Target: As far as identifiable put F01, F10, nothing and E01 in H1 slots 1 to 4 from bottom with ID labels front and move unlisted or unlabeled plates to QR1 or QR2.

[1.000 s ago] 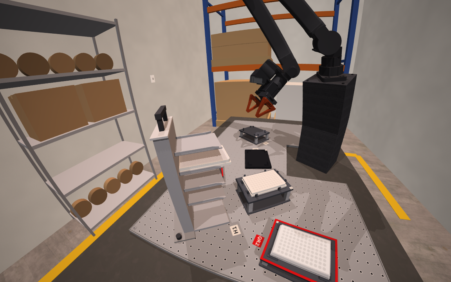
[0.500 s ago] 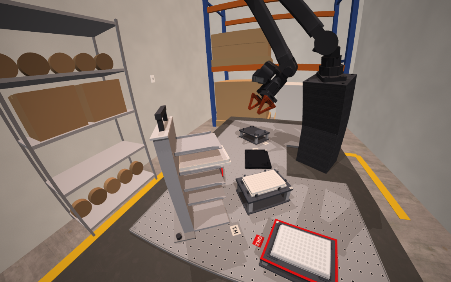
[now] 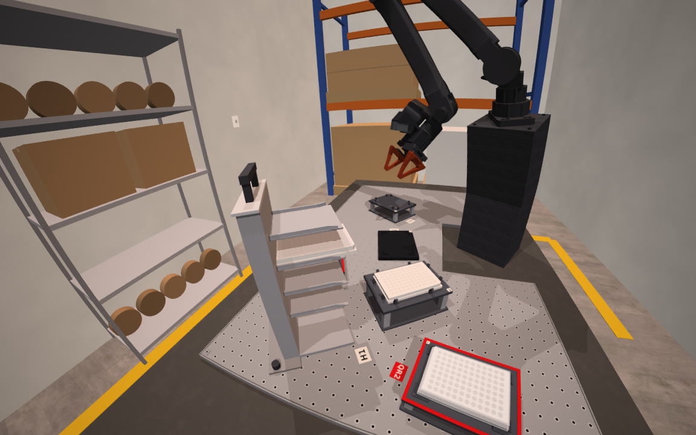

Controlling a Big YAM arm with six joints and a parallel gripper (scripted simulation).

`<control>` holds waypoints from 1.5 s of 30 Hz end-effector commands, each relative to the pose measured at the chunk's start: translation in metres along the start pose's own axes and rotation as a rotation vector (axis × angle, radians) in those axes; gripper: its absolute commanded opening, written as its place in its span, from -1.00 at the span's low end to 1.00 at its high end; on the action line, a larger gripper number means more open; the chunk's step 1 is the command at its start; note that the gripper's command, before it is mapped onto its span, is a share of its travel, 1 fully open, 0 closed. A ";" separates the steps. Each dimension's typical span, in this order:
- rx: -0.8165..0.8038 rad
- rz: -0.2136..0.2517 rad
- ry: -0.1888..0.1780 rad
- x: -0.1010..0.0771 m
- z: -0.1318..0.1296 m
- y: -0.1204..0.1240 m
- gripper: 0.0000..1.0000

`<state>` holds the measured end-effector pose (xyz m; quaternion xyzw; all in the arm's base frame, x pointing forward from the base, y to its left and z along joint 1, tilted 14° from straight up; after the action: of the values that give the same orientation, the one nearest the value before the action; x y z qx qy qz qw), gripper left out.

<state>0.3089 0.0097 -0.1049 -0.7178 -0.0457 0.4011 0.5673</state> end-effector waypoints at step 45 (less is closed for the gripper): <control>0.004 0.007 -0.022 -0.003 0.032 -0.023 1.00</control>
<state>0.3030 0.0284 -0.0897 -0.7232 -0.0452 0.4056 0.5571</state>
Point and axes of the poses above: the point where the finger pads meet when closed, its own x axis out along the fingers, its own z axis across the jaws, y = z × x, the point moved 2 cm from there along -x, back along the fingers, and after that the axes turned 8 degrees about -x, right-handed, at the moved point
